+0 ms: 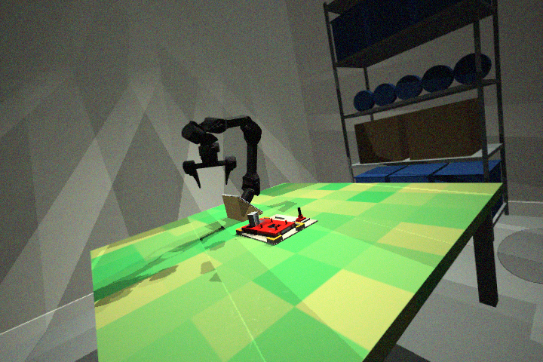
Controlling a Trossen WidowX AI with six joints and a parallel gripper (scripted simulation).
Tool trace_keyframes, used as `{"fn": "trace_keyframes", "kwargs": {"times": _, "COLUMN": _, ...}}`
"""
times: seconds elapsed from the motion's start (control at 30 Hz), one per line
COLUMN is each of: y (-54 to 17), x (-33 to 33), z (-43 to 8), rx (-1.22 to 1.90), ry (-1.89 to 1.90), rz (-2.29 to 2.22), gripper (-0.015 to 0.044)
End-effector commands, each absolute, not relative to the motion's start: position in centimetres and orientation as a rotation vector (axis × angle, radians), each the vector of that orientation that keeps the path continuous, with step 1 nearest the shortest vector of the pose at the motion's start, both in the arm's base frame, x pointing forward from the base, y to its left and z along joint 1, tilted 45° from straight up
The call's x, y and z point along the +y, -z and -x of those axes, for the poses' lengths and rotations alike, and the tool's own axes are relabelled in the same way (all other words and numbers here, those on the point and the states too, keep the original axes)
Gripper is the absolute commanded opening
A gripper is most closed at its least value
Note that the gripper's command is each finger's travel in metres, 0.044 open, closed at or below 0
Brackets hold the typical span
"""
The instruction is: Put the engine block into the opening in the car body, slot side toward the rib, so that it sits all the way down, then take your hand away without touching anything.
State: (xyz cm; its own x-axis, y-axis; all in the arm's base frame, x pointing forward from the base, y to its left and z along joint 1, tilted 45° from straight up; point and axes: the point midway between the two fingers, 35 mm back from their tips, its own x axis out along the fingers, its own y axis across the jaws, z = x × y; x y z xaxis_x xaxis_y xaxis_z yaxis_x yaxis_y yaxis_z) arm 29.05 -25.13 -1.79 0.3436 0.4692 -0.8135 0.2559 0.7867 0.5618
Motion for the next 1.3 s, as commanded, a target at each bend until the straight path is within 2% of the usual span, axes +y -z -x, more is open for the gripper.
{"fn": "trace_keyframes", "kwargs": {"times": 0.0, "y": 1.5, "x": -23.3, "z": -28.9, "rx": 1.276, "ry": -0.240, "rz": -0.626, "gripper": 0.0440}}
{"fn": "trace_keyframes", "kwargs": {"times": 0.8, "y": -1.0, "x": -10.5, "z": -26.3, "rx": 1.355, "ry": -0.978, "rz": -0.198, "gripper": 0.0440}}
{"fn": "trace_keyframes", "kwargs": {"times": 1.27, "y": 2.1, "x": -7.0, "z": -25.6, "rx": 1.352, "ry": -1.000, "rz": -0.189, "gripper": 0.0440}}
